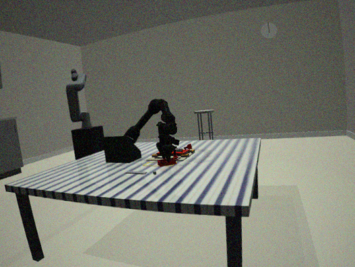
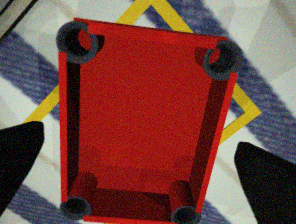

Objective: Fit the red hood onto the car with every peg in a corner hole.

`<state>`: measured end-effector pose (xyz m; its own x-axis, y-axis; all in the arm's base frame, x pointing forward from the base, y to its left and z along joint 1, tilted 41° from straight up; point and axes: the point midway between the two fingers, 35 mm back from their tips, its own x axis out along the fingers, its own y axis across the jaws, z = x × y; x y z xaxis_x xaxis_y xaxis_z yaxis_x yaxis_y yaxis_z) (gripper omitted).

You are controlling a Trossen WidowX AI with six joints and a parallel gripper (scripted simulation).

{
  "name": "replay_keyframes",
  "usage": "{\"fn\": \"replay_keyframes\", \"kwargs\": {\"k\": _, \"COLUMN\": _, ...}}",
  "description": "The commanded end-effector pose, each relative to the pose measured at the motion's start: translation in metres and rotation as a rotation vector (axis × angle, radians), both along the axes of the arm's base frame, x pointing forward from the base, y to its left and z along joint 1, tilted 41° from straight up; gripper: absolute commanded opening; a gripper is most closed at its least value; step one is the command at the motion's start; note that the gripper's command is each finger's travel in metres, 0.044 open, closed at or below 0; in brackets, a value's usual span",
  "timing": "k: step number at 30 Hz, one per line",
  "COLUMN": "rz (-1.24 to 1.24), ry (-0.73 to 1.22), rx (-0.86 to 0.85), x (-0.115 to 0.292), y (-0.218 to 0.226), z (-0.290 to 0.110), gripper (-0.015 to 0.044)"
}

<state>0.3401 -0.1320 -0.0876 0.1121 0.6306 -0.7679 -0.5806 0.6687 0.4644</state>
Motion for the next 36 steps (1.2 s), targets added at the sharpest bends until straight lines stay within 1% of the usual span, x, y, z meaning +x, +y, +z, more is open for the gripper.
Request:
{"fn": "replay_keyframes", "kwargs": {"k": 1, "rz": -0.004, "ry": 0.001, "rx": 0.006, "x": 0.000, "y": 0.003, "z": -0.002, "gripper": 0.0440}}
{"fn": "replay_keyframes", "kwargs": {"k": 7, "rz": -0.004, "ry": 0.001, "rx": 0.006, "x": 0.000, "y": 0.005, "z": -0.004, "gripper": 0.0440}}
{"fn": "replay_keyframes", "kwargs": {"k": 10, "rz": 0.000, "ry": 0.000, "rx": 0.000, "x": 0.000, "y": 0.002, "z": -0.003, "gripper": 0.0361}}
{"fn": "replay_keyframes", "kwargs": {"k": 20, "rz": 0.000, "ry": 0.000, "rx": 0.000, "x": 0.000, "y": 0.002, "z": -0.003, "gripper": 0.0295}}
{"fn": "replay_keyframes", "kwargs": {"k": 31, "rz": -0.001, "ry": 0.001, "rx": 0.000, "x": -0.002, "y": -0.008, "z": 0.010, "gripper": 0.0006}}
{"fn": "replay_keyframes", "kwargs": {"k": 36, "rz": -0.001, "ry": 0.001, "rx": 0.000, "x": -0.003, "y": -0.018, "z": 0.021, "gripper": 0.0000}}
